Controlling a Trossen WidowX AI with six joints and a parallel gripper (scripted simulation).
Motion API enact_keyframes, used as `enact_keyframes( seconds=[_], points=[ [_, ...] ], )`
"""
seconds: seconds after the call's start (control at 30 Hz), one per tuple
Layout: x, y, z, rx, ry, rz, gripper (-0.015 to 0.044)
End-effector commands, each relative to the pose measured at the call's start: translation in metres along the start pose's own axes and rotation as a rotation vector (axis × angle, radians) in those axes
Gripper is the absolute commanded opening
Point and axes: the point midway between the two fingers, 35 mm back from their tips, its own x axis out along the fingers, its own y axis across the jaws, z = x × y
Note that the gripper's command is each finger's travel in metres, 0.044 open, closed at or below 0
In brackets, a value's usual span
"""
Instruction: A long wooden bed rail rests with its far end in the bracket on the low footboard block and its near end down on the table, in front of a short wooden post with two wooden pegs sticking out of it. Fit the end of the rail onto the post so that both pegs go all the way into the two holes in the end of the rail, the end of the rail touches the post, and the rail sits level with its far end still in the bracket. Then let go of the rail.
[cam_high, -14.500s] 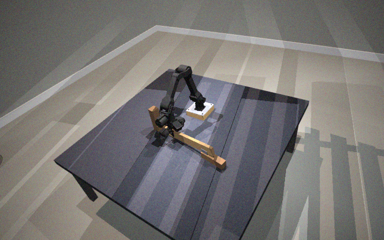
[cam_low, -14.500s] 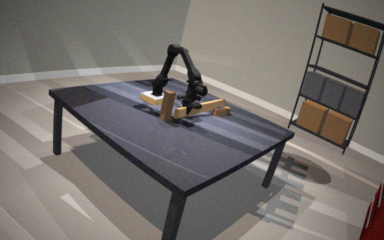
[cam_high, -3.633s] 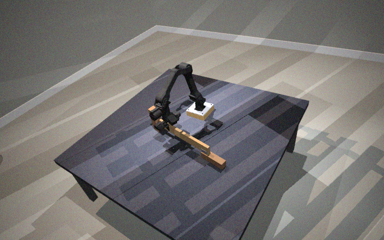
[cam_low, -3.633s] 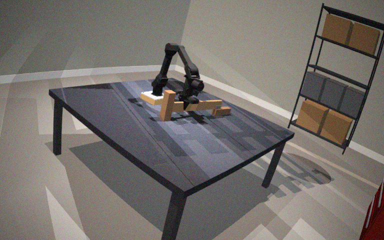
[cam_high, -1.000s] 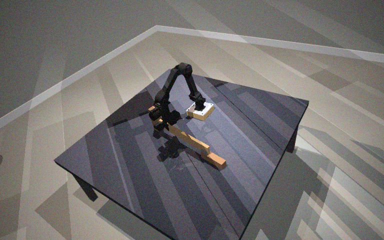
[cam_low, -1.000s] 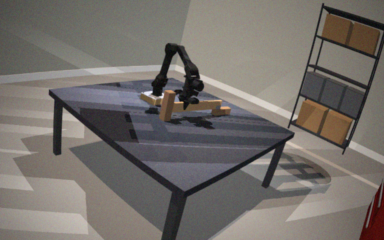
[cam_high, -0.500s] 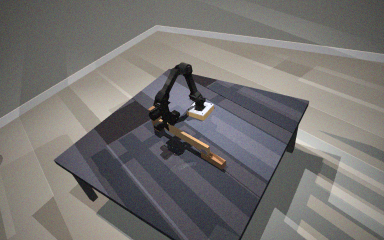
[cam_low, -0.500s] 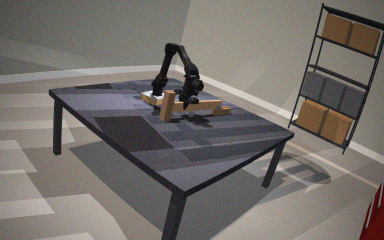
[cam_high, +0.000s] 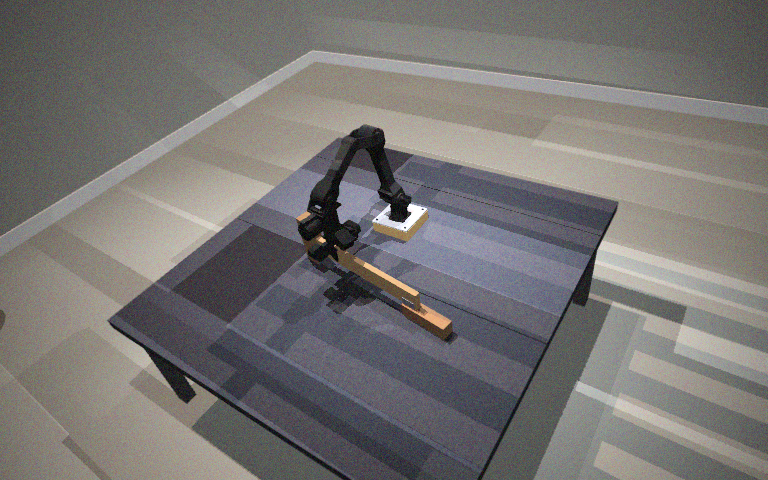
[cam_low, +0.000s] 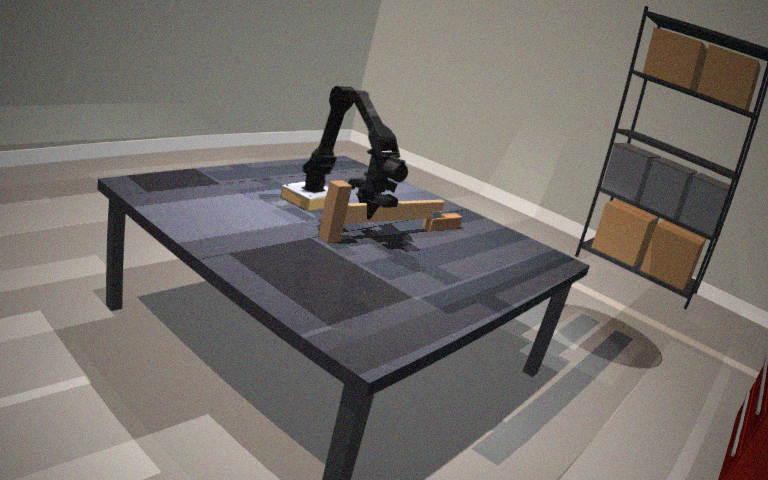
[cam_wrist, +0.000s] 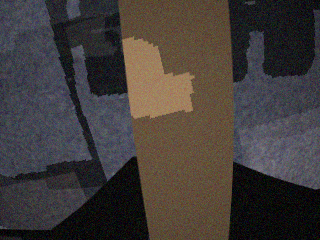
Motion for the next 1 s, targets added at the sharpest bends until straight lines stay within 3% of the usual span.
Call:
enact_keyframes(
  seconds=[0.0, 0.97],
  points=[
    [-0.0004, 0.0011, 0.0014, 0.003, 0.001, 0.001, 0.0000],
    [0.0014, 0.0010, 0.0016, 0.003, 0.001, 0.001, 0.0000]
  ],
)
